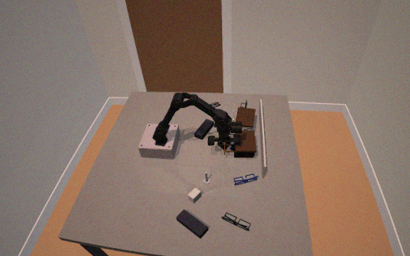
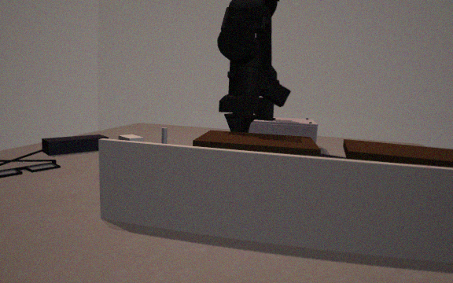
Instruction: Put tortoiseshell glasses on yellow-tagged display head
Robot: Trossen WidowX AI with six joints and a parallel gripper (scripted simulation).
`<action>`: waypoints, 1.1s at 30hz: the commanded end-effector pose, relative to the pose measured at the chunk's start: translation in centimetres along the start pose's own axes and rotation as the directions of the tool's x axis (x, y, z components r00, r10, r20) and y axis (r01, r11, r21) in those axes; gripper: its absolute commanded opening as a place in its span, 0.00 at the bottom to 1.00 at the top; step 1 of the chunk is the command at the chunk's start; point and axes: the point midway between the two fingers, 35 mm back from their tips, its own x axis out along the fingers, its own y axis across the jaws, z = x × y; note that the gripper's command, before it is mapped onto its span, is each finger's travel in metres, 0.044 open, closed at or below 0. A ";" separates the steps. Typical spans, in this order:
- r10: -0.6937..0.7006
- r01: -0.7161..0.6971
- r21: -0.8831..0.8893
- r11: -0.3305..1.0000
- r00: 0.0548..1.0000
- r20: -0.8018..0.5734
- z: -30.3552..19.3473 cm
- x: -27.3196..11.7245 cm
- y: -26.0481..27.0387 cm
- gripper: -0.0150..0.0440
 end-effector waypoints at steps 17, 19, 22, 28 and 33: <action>-0.002 0.002 0.003 1.000 1.000 -0.002 0.0 0.0 -2.7 0.25; -0.003 0.003 0.003 1.000 1.000 -0.002 0.0 0.0 -2.8 0.25; -0.003 0.003 0.003 1.000 1.000 -0.002 0.0 0.0 -2.9 0.25; -0.003 0.003 0.003 1.000 1.000 -0.002 0.0 0.2 -2.9 0.25; -0.003 0.003 0.003 1.000 1.000 -0.002 0.0 0.4 -2.9 0.25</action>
